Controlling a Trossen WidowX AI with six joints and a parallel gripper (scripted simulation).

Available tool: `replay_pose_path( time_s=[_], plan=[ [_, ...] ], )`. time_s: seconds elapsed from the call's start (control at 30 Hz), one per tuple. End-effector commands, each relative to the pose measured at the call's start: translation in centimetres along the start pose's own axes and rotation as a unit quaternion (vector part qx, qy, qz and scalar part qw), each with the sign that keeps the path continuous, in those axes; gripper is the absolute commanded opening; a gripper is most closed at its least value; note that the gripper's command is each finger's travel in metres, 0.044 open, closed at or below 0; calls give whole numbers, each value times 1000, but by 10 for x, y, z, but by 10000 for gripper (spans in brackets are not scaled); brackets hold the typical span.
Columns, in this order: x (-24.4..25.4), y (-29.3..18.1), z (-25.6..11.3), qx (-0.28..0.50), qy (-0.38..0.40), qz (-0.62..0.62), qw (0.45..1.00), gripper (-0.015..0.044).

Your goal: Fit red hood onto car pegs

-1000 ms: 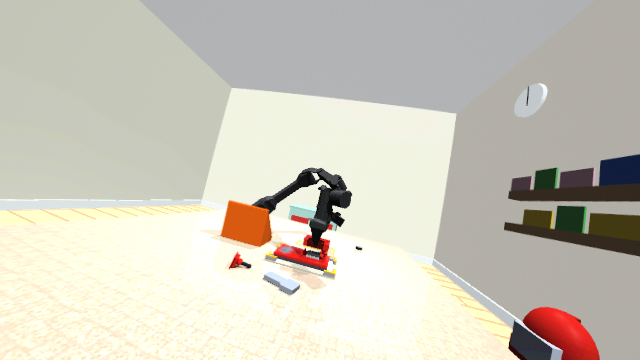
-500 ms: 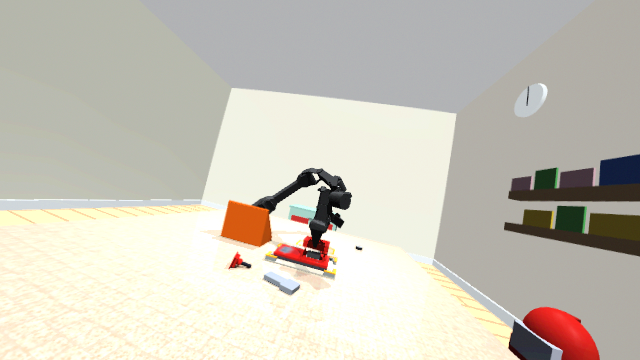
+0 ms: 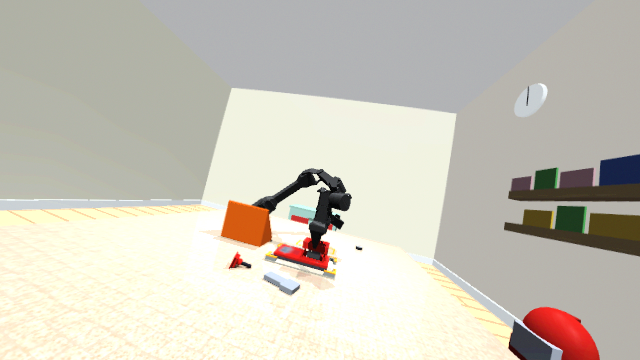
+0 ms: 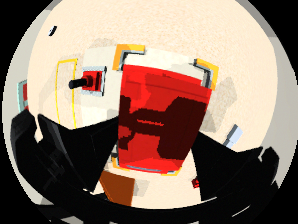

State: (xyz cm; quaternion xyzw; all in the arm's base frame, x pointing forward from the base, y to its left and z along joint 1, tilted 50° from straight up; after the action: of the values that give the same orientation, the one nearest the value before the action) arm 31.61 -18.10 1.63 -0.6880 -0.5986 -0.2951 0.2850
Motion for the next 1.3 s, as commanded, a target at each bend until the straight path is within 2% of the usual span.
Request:
replay_pose_path(
  time_s=[0.0,1.27],
  plan=[
    [0,0,1,-2,1,1,1000,0],
    [1,0,13,-3,2,1,1000,0]
  ],
)
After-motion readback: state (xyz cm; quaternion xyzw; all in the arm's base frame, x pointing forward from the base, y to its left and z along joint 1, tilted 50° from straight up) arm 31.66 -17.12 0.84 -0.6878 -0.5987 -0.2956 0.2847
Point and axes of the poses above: the point midway between the two fingers, 35 mm back from their tips, its own z axis out along the fingers, its own x axis across the jaws, y = z × x, the point moved 9 cm from there along -z, back along the fingers, and after that the axes turned 5 degrees about z, right-handed, at the moved point
